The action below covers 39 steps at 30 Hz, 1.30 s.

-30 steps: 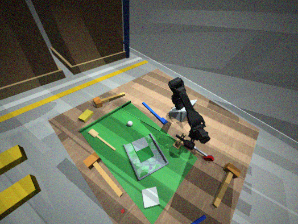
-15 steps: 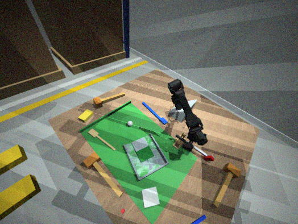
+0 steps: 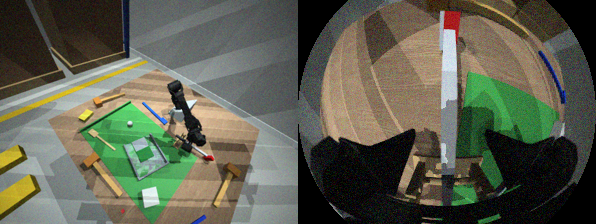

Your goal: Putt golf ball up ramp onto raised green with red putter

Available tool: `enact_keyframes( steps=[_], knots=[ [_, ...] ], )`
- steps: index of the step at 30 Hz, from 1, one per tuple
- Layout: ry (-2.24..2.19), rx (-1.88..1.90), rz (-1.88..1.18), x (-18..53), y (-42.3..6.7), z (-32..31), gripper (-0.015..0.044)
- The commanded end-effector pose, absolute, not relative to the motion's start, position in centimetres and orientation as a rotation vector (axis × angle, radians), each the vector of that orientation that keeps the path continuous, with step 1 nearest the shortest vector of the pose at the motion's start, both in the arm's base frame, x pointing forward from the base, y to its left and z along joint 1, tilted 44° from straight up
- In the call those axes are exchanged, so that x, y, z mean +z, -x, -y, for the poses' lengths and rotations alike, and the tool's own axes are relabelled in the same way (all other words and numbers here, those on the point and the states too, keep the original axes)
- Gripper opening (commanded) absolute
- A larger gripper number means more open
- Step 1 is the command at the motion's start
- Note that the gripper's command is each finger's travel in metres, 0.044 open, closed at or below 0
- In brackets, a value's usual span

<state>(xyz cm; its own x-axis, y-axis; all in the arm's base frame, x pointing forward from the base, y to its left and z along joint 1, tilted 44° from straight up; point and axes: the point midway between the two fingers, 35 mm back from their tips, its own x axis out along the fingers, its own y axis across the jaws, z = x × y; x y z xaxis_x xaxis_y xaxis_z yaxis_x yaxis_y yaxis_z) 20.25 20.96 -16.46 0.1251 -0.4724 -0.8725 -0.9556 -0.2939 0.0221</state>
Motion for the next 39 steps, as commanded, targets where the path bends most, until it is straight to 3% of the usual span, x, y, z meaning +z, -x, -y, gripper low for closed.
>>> enact_keyframes(
  steps=[1, 15, 31, 39],
  knots=[
    [1.853, 1.099, -1.396, -17.29, -20.10, -19.77, 0.0440],
    [1.853, 1.099, -1.396, -17.46, -20.14, -19.62, 0.0440],
    [1.843, 1.099, -1.391, -17.32, -20.25, -19.95, 0.0020],
    [1.842, 1.100, -1.390, -16.86, -20.20, -20.49, 0.0000]
  ],
)
